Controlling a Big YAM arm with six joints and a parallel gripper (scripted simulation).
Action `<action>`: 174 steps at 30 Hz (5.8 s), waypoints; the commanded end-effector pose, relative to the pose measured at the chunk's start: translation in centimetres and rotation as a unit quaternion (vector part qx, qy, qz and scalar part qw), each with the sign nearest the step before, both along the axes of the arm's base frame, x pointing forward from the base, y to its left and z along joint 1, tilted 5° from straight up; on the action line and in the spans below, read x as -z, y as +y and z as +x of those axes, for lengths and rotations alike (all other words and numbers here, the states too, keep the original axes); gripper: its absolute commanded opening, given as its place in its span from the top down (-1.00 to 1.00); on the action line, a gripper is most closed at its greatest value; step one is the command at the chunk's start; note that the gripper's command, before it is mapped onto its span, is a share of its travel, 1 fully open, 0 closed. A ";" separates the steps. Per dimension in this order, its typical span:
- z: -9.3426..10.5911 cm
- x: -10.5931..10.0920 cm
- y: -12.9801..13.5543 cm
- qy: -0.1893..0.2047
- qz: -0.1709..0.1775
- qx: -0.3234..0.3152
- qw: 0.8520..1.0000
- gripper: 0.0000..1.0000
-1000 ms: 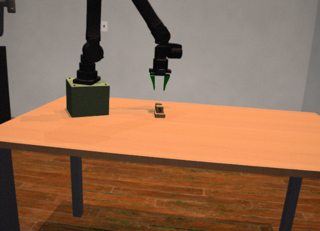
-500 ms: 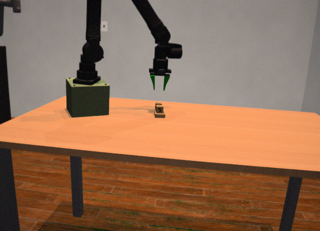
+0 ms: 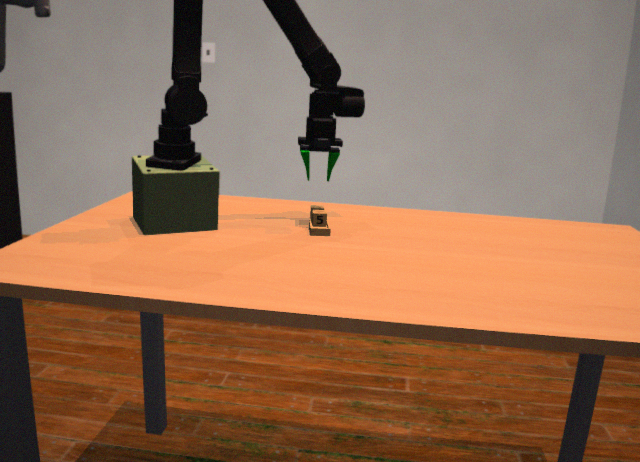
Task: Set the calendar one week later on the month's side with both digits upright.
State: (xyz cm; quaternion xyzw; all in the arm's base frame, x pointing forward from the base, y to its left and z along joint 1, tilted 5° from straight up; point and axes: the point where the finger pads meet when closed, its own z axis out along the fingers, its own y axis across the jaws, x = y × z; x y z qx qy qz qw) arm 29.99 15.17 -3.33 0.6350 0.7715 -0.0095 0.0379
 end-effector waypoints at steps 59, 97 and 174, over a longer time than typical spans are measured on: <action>0.9 5.6 -0.4 -0.004 -0.001 0.000 1.000 0.08; 0.8 5.6 -0.4 -0.004 -0.001 0.000 1.000 0.08; 1.9 5.2 0.1 -0.013 0.003 -0.001 1.000 0.08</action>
